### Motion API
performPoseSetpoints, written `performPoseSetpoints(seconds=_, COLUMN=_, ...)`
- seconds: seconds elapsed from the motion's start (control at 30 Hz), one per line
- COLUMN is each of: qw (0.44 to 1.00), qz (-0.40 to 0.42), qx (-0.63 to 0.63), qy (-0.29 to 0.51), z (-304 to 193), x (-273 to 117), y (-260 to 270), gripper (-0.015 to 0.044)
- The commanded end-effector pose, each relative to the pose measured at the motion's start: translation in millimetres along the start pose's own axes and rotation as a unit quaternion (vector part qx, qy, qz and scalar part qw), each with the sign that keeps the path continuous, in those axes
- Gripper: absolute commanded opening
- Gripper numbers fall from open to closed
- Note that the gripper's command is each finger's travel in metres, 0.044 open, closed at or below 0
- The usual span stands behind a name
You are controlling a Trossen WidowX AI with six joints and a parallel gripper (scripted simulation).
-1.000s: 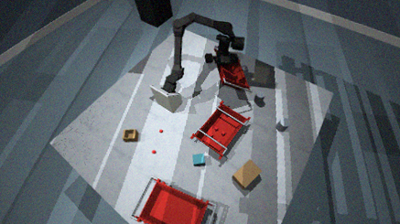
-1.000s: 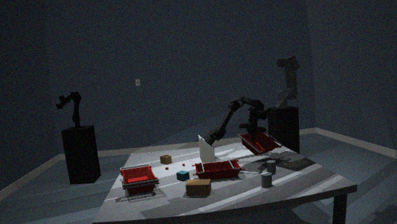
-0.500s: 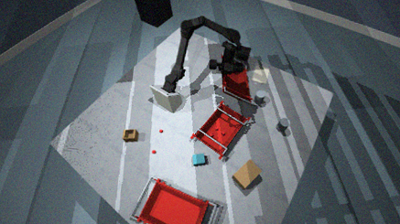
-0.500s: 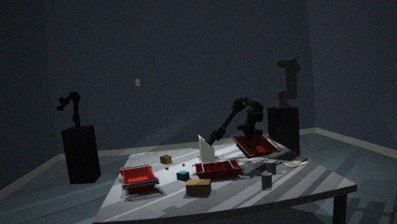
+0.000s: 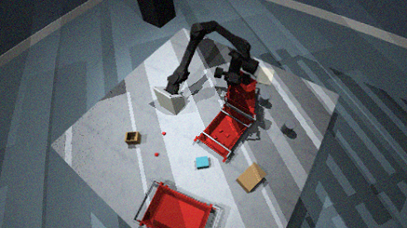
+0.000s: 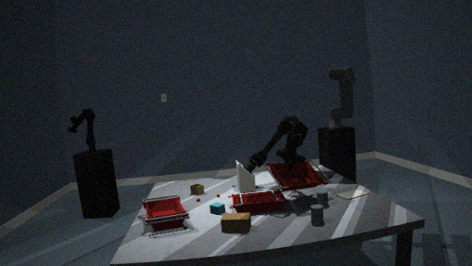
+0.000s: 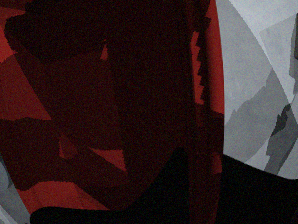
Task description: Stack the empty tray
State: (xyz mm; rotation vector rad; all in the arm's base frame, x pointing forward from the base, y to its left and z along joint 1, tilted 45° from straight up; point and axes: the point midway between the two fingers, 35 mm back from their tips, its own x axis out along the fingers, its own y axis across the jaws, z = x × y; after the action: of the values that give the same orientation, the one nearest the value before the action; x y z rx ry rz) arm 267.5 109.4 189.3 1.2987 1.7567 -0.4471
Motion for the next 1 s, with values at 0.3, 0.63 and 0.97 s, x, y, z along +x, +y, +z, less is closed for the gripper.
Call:
performPoseSetpoints(seconds=0.3, qw=0.997, qz=0.016, qx=0.07, qy=0.01, z=64, x=-8, y=9, gripper=0.0)
performPoseSetpoints(seconds=0.63, qw=0.992, qz=0.021, qx=0.122, qy=0.026, z=111, x=-7, y=3, gripper=0.0)
performPoseSetpoints(seconds=0.97, qw=0.983, qz=0.029, qx=0.174, qy=0.047, z=158, x=-6, y=-9, gripper=0.0)
